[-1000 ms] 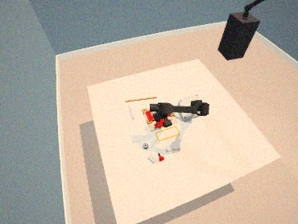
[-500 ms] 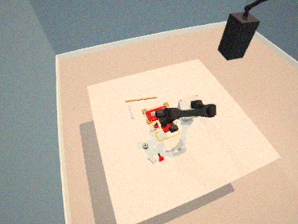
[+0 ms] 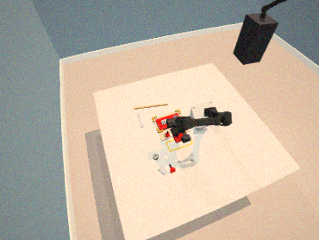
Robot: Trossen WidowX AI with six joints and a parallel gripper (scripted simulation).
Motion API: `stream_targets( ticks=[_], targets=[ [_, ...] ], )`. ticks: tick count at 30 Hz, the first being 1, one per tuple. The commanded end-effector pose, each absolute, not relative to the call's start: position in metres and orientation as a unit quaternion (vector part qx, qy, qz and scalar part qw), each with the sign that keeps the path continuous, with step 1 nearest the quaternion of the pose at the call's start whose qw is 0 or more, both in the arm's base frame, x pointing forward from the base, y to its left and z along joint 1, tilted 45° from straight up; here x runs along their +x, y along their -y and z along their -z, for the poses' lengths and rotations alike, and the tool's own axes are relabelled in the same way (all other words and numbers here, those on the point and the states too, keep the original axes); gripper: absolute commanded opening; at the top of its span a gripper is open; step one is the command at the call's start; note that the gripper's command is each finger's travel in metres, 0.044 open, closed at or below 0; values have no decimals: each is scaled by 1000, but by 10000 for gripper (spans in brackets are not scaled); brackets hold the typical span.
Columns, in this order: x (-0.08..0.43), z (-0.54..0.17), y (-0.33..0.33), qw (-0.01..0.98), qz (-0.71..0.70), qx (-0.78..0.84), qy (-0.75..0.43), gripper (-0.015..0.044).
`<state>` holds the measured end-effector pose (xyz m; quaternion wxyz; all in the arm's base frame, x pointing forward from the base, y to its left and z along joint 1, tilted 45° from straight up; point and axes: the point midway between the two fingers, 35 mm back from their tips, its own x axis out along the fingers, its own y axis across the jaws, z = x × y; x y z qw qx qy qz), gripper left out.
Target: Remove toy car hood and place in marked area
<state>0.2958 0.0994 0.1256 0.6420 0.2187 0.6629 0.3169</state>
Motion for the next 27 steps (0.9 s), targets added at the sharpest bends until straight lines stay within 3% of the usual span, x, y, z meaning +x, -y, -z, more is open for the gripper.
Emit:
stream_targets(
  ticks=[1,27],
  targets=[
    [295,-122,-102,640,-316,222,-664,0],
    [294,-108,-116,640,-316,222,-664,0]
  ],
)
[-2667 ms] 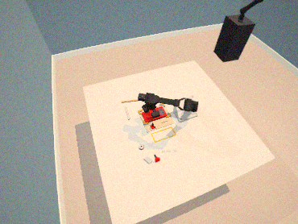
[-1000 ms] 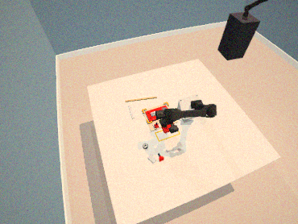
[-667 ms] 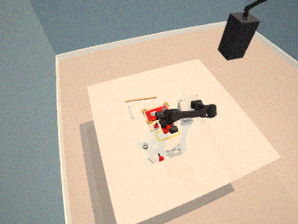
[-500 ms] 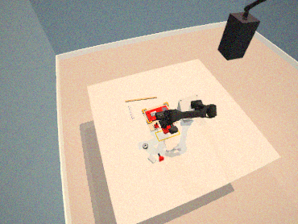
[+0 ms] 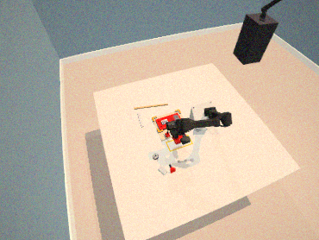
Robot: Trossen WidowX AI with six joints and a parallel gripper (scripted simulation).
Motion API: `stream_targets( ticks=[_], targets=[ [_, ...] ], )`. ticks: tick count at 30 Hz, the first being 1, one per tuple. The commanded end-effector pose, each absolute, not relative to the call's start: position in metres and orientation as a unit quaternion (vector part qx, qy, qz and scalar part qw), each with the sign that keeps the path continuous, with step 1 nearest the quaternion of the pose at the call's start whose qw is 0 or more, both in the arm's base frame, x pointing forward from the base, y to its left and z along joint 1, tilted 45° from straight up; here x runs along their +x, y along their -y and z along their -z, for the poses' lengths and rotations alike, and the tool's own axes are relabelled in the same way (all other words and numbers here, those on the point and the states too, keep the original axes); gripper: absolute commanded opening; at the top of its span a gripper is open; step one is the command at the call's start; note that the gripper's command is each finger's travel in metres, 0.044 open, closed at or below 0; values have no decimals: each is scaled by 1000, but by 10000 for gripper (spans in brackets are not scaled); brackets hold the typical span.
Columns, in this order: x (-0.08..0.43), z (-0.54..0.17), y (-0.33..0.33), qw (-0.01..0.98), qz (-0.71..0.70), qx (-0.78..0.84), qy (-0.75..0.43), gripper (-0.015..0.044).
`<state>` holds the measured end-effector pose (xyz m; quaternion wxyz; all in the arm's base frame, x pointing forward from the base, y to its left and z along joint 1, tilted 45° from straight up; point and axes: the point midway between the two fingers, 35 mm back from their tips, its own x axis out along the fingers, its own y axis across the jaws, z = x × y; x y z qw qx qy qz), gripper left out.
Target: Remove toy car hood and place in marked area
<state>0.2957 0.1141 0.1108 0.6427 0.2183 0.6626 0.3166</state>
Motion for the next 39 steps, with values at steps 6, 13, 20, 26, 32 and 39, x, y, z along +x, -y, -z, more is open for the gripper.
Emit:
stream_targets(
  ticks=[6,13,20,26,32,39],
  targets=[
    [294,-105,-119,640,-316,222,-664,0],
    [293,-101,-123,640,-316,222,-664,0],
    [293,-97,-127,640,-316,222,-664,0],
    [292,-94,-130,640,-316,222,-664,0],
    [292,-91,-133,640,-316,223,-664,0],
    [291,-87,-137,640,-317,223,-663,0]
  ],
)
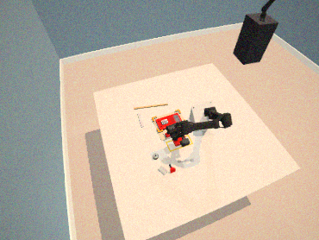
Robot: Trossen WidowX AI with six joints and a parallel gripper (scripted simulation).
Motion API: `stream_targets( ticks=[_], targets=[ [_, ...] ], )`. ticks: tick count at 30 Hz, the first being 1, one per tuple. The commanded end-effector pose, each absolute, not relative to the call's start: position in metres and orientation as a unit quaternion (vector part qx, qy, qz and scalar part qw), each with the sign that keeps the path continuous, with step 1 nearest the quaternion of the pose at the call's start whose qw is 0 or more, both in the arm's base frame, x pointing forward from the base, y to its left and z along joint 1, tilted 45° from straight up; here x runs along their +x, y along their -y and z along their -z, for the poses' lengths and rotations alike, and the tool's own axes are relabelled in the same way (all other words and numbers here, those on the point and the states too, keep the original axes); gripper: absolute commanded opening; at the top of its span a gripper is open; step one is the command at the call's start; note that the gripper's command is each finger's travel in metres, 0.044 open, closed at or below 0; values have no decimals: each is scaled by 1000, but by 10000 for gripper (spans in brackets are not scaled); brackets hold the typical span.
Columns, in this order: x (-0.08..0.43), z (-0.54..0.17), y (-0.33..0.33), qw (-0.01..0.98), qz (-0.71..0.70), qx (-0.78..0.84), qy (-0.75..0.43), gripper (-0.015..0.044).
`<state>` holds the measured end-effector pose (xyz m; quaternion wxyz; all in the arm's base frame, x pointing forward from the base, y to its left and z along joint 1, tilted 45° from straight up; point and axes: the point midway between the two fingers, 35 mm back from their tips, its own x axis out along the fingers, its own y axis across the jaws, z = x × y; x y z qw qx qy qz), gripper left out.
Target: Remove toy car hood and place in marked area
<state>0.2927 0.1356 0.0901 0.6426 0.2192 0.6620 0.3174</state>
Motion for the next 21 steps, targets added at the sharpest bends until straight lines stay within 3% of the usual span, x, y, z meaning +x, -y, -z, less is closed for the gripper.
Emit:
stream_targets(
  ticks=[1,21],
  targets=[
    [291,-87,-138,640,-317,223,-663,0],
    [288,-77,-148,640,-318,224,-663,0]
  ],
)
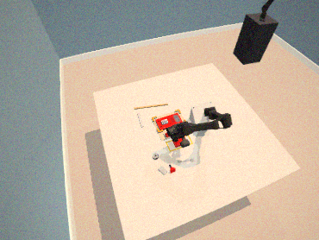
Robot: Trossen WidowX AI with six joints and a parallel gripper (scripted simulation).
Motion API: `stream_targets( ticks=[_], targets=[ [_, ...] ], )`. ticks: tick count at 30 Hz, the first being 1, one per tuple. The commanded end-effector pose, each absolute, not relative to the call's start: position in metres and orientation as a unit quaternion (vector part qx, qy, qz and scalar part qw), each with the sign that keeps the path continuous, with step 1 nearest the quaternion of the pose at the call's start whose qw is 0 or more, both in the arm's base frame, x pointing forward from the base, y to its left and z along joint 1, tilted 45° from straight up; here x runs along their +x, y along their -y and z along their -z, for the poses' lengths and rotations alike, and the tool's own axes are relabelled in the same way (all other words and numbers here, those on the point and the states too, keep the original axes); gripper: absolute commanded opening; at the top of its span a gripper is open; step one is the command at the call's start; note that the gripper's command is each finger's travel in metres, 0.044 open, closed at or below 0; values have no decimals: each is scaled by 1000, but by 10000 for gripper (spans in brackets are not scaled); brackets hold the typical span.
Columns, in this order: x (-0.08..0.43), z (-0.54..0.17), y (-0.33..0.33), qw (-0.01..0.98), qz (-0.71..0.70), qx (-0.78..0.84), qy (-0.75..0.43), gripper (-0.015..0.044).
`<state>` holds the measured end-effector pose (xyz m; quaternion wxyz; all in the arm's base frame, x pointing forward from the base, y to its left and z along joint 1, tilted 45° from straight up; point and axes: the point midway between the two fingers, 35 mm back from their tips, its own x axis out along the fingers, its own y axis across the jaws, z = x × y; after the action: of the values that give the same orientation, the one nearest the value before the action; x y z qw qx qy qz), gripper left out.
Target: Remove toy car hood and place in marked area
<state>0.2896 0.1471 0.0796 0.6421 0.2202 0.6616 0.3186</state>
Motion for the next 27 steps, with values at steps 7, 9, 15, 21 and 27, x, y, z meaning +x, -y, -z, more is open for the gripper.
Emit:
stream_targets(
  ticks=[7,9,15,21,27],
  targets=[
    [288,-76,-150,640,-318,224,-663,0],
    [287,-75,-150,640,-318,224,-663,0],
    [287,-73,-152,640,-318,224,-663,0],
    [287,-71,-155,640,-318,224,-663,0],
    [287,-69,-157,640,-318,224,-663,0]
  ],
)
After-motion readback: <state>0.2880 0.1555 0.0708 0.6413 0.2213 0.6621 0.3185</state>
